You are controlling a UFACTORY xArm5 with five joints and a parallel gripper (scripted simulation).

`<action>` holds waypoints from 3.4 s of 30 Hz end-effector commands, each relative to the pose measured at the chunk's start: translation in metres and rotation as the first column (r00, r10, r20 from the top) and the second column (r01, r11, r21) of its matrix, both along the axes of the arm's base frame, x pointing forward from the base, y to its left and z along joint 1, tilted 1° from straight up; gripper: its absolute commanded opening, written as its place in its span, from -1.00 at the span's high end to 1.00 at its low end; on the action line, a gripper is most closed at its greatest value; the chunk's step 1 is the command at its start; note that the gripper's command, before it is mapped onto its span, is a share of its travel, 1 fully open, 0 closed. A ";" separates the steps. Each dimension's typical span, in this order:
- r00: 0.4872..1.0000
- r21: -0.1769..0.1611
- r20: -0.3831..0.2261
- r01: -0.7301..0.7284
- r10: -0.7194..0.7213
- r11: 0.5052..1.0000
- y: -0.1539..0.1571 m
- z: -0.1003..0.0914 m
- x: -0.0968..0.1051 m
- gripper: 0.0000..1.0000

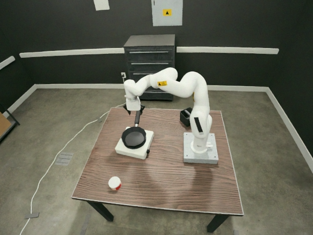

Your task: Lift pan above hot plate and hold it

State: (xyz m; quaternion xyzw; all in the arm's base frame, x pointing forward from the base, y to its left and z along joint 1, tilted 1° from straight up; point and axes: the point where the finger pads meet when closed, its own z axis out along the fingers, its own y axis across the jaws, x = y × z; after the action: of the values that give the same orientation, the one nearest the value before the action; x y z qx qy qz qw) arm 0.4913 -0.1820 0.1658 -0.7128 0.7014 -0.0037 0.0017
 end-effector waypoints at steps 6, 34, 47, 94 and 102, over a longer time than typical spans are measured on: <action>1.000 -0.001 0.002 0.014 -0.014 1.000 0.000 -0.068 0.003 -1.00; 1.000 -0.001 0.003 0.014 -0.014 1.000 0.000 -0.098 0.004 1.00; 1.000 -0.001 0.003 0.014 -0.014 1.000 0.000 -0.098 0.004 1.00; 1.000 -0.001 0.003 0.014 -0.014 1.000 0.000 -0.093 0.004 1.00; 1.000 -0.001 0.003 0.014 -0.014 1.000 0.000 -0.090 0.004 1.00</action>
State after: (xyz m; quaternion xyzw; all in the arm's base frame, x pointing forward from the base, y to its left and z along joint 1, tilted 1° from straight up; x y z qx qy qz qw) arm 0.4934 -0.1814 0.0718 -0.7078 0.7064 -0.0024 0.0011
